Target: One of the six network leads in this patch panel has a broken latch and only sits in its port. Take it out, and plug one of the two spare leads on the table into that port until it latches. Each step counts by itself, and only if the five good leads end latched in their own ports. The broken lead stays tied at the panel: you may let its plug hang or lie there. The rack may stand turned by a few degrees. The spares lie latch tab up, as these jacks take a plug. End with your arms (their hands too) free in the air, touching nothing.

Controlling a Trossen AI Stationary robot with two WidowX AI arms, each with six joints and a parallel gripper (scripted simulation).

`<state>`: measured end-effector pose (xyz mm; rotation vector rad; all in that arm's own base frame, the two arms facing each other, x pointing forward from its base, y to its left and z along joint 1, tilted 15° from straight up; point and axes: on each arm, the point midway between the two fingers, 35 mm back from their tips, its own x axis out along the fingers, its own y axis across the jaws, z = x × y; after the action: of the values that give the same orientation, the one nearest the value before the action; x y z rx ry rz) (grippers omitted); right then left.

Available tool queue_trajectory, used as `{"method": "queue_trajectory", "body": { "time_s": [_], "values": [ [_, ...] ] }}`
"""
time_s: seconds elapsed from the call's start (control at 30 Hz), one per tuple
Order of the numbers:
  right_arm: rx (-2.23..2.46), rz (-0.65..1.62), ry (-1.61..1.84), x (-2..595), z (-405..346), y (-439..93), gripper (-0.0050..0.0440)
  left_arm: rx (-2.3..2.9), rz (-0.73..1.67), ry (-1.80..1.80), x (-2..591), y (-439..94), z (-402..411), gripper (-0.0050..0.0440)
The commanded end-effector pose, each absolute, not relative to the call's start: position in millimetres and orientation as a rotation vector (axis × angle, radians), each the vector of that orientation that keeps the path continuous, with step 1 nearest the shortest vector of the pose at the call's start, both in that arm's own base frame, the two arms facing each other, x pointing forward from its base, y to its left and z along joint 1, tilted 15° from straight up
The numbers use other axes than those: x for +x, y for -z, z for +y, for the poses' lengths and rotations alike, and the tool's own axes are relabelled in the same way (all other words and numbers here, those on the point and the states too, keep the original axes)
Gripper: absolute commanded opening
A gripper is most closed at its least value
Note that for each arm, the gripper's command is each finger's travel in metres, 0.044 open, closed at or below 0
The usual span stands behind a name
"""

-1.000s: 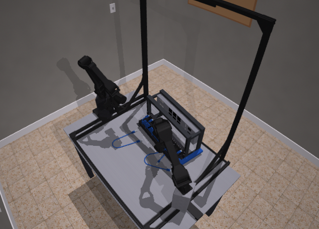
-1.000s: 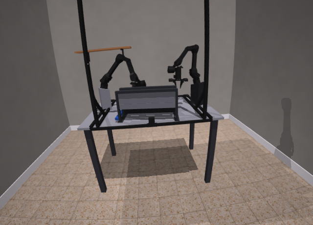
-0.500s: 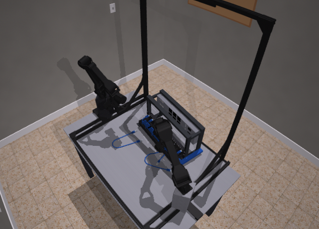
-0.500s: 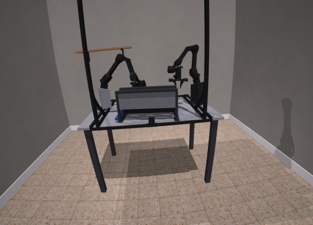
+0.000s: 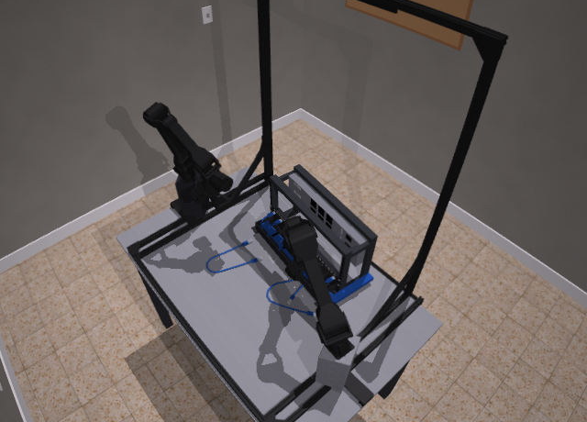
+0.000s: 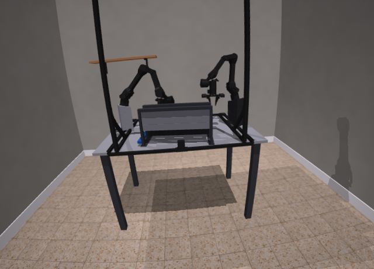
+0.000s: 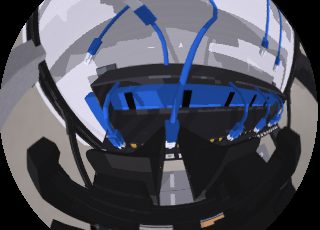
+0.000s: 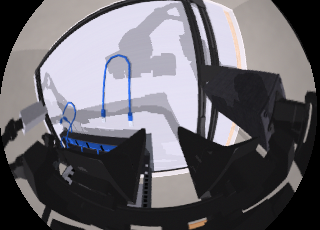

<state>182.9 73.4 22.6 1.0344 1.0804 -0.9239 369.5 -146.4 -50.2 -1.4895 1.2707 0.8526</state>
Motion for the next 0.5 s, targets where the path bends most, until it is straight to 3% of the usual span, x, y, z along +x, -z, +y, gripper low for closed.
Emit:
{"method": "queue_trajectory", "body": {
  "time_s": [0.0, 0.47],
  "values": [
    [1.034, 1.080, 0.924, 182.9, 73.4, -22.6, 0.0176, -1.489, 1.265, -0.859, 369.9, 51.4, -145.9, 0.0054],
    [1.034, 1.080, 0.924, 182.9, 73.4, -22.6, 0.0176, -1.489, 1.265, -0.859, 369.9, 52.4, -149.7, 0.0054]
  ]
}}
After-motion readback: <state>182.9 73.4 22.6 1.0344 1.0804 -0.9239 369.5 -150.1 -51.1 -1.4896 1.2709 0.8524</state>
